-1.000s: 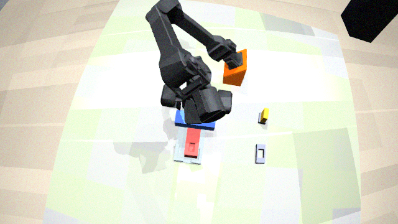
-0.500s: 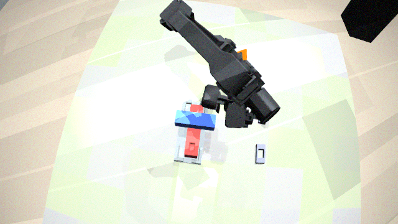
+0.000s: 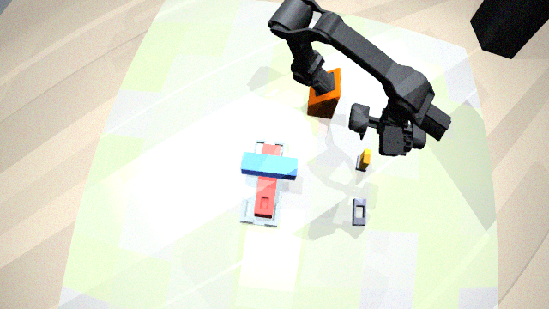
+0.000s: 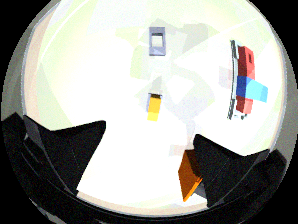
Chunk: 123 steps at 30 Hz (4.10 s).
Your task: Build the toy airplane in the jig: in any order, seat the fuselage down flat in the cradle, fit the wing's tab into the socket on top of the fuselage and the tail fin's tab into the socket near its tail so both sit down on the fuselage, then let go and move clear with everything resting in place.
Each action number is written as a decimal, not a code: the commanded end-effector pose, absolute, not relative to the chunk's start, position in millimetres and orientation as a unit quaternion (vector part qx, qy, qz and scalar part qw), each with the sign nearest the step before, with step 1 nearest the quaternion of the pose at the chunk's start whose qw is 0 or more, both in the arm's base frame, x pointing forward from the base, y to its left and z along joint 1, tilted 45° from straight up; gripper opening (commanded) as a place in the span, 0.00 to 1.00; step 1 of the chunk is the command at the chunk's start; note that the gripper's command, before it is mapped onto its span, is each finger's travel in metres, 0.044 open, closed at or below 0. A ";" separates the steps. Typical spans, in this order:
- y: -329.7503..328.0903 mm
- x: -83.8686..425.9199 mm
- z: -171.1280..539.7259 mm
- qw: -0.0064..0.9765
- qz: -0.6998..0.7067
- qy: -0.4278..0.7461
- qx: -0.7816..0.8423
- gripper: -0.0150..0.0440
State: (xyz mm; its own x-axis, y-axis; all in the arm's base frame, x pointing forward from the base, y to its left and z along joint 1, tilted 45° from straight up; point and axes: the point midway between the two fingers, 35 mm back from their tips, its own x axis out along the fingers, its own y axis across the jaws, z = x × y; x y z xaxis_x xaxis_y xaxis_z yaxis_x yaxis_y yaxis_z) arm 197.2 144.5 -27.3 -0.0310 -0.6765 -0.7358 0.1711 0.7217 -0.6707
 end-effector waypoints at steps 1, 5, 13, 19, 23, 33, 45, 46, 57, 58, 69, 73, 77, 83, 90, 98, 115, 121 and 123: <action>120.5 194.4 -51.6 0.661 -0.324 0.646 -0.201 1.00; 105.4 192.3 -65.8 0.661 -0.325 0.646 -0.201 1.00; 94.9 191.7 -76.6 0.661 -0.325 0.645 -0.201 1.00; 90.1 191.9 -82.2 0.661 -0.325 0.645 -0.201 1.00; 85.8 191.9 -87.0 0.661 -0.325 0.645 -0.201 1.00; 74.7 191.5 -98.6 0.661 -0.325 0.645 -0.202 1.00; 61.1 189.8 -111.5 0.661 -0.326 0.645 -0.202 1.00; 59.9 189.6 -112.5 0.661 -0.326 0.645 -0.202 1.00; 58.3 189.3 -113.9 0.661 -0.326 0.645 -0.202 0.64; 58.3 189.3 -113.9 0.661 -0.326 0.645 -0.202 0.60; 58.3 189.3 -113.9 0.661 -0.326 0.645 -0.202 0.31; 59.0 189.4 -113.4 0.661 -0.325 0.645 -0.202 0.25; 64.6 190.8 -109.0 0.659 -0.324 0.647 -0.205 0.25; 77.5 193.6 -98.4 0.657 -0.321 0.649 -0.208 0.25; 93.4 196.9 -84.8 0.658 -0.321 0.649 -0.206 0.25; 111.1 198.8 -67.6 0.659 -0.321 0.648 -0.204 0.25; 145.2 196.3 -26.6 0.661 -0.323 0.647 -0.202 0.25; 150.6 195.2 -18.7 0.661 -0.324 0.646 -0.201 0.25; 149.9 196.5 -18.1 0.661 -0.324 0.647 -0.201 0.25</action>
State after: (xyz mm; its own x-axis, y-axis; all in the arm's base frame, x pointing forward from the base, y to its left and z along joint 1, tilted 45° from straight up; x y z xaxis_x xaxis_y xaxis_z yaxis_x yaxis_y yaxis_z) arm 195.5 149.0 -21.4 -0.0442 -0.6933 -0.7193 0.1616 0.7056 -0.6900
